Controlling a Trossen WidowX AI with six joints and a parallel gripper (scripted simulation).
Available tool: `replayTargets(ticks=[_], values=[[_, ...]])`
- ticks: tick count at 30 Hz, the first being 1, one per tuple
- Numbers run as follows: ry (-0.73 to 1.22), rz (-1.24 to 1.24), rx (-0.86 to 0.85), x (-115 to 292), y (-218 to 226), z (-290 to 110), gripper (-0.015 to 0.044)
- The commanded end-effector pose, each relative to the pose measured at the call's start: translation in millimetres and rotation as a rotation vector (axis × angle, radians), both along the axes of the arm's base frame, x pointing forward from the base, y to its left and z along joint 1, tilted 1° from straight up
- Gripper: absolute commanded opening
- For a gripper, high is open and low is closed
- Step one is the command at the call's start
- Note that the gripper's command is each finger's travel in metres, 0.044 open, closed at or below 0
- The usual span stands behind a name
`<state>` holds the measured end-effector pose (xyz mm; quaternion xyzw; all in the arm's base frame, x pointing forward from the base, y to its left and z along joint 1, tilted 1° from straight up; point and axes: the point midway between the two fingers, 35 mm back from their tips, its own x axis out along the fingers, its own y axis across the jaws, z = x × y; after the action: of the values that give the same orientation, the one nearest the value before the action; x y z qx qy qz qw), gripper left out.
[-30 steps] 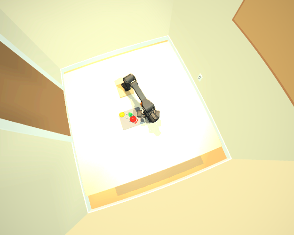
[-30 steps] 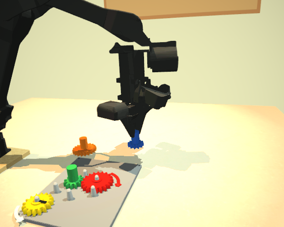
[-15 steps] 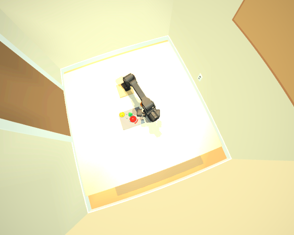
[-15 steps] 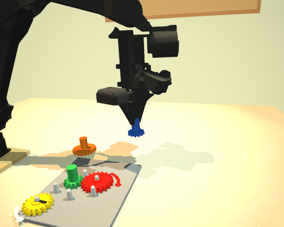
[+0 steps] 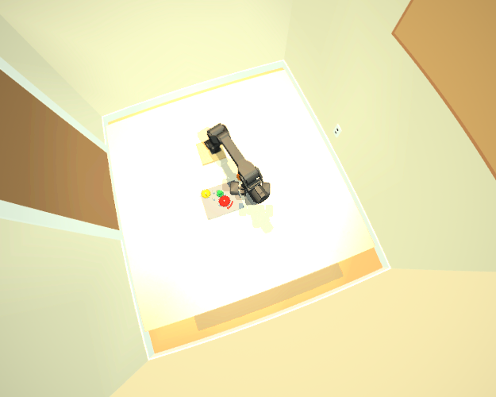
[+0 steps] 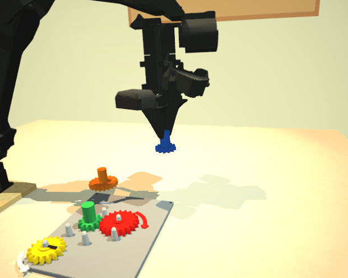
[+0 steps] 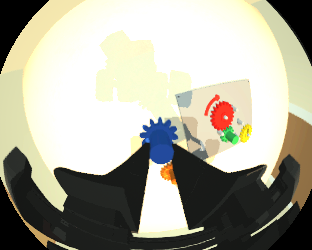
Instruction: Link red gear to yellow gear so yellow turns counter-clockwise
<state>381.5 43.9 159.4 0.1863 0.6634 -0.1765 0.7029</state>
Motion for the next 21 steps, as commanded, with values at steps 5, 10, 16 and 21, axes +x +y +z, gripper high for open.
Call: replayTargets(ticks=[5,10,16,21], values=[[-0.006,-0.003,-0.001,-2,0,17,0.0000],[-0.007,-0.003,0.000,-5,-1,27,0.0000],[-0.008,-0.003,0.001,-8,-1,39,0.0000],[-0.009,-0.004,0.001,-11,-1,47,0.0000]])
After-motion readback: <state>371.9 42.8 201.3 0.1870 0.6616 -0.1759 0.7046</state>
